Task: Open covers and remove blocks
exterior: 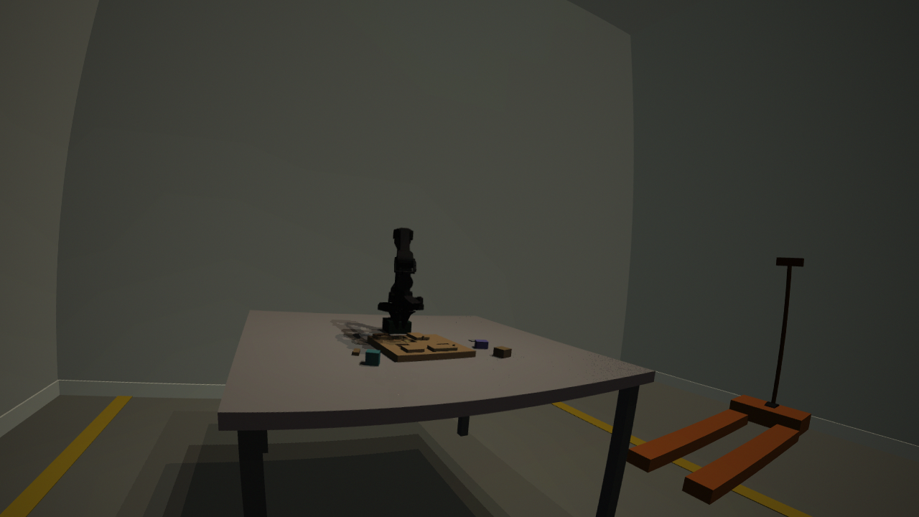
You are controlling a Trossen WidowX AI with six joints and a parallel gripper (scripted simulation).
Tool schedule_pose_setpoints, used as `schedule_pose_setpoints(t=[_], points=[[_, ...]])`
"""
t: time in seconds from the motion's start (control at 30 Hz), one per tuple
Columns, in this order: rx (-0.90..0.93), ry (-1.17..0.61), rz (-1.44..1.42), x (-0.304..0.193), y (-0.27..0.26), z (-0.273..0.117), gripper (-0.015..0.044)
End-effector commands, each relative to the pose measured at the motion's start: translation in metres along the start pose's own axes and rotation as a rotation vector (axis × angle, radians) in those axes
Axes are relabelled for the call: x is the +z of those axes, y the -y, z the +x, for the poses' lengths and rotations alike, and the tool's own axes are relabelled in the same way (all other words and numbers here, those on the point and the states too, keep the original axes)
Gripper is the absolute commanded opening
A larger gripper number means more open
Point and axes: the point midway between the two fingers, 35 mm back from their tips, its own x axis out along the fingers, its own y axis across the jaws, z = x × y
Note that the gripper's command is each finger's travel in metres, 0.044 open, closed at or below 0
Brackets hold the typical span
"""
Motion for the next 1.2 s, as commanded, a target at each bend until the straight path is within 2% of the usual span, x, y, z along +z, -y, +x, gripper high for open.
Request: schedule_pose_setpoints(t=[0.0, 0.83, 1.17], points=[[-0.002, -0.003, 0.070, -0.0010, 0.0000, 0.0021, 0.0144], [-0.002, -0.003, 0.434, -0.0017, -0.0004, 0.0089, 0.0144], [-0.002, -0.003, 0.451, -0.0018, -0.0005, 0.0092, 0.0144]])
